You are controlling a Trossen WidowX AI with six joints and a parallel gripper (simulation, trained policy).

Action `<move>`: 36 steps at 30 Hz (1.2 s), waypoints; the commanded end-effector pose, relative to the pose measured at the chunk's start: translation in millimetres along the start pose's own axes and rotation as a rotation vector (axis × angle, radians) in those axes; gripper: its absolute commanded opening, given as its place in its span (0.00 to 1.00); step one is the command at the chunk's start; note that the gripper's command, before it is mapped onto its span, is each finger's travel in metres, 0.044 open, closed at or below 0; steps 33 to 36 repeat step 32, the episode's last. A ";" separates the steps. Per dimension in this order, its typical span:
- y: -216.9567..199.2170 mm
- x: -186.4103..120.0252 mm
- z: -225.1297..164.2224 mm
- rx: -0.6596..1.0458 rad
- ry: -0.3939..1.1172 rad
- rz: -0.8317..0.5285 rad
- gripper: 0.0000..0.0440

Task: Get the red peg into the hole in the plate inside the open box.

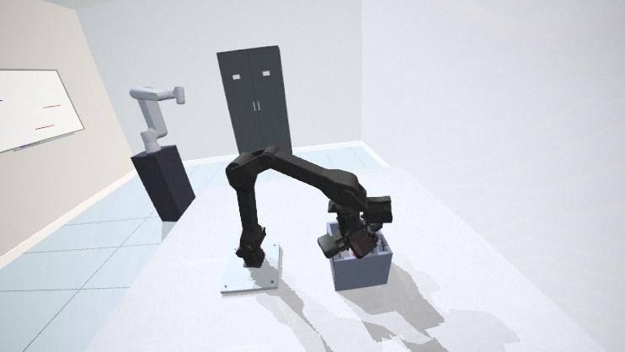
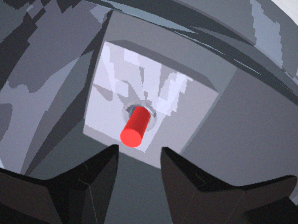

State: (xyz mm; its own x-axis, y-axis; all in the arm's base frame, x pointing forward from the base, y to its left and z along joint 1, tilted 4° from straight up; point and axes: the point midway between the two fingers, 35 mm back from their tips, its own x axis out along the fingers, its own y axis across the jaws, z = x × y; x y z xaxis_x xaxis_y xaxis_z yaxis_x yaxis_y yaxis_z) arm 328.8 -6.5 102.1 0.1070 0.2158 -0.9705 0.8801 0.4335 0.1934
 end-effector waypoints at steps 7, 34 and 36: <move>8.8 26.1 15.7 0.004 0.122 0.002 0.33; 58.2 -8.0 23.7 -0.048 0.264 0.221 0.33; 58.2 -8.0 23.7 -0.048 0.264 0.221 0.33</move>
